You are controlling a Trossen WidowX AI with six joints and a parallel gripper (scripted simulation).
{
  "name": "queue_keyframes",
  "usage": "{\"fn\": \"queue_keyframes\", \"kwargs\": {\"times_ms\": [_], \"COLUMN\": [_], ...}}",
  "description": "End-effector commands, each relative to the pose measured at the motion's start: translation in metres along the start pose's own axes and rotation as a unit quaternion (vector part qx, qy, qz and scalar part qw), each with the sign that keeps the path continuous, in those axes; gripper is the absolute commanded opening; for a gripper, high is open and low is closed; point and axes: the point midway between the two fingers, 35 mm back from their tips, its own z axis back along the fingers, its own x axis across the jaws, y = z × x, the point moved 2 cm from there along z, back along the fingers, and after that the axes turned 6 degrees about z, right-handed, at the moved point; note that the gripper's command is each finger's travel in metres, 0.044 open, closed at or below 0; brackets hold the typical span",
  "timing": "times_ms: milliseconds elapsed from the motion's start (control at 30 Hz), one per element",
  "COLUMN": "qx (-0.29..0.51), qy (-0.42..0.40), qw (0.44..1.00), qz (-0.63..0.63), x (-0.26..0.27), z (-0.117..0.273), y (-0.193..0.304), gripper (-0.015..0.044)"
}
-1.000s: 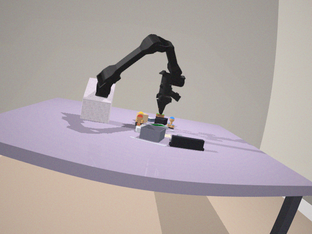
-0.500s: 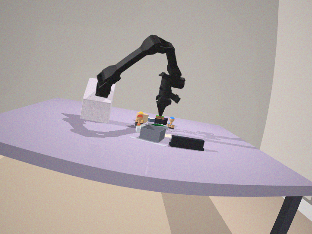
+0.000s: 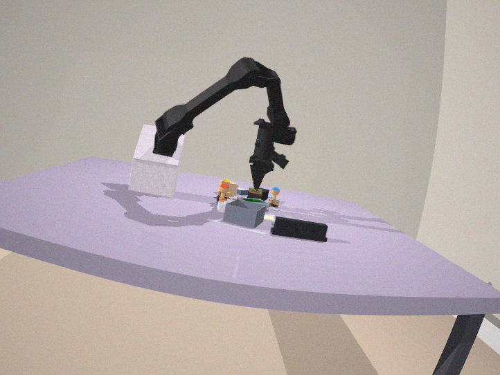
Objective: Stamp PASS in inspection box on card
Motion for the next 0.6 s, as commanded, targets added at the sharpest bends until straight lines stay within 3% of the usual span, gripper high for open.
{"fn": "queue_keyframes", "kwargs": {"times_ms": [0, 567], "qx": [-0.001, -0.001], "qy": [0.002, 0.002], "qw": [1.000, 1.000], "qz": [0.003, 0.003], "x": [0.000, -0.001], "z": [-0.002, -0.013], "y": [0.000, 0.001], "gripper": [0.0000, 0.0000]}}
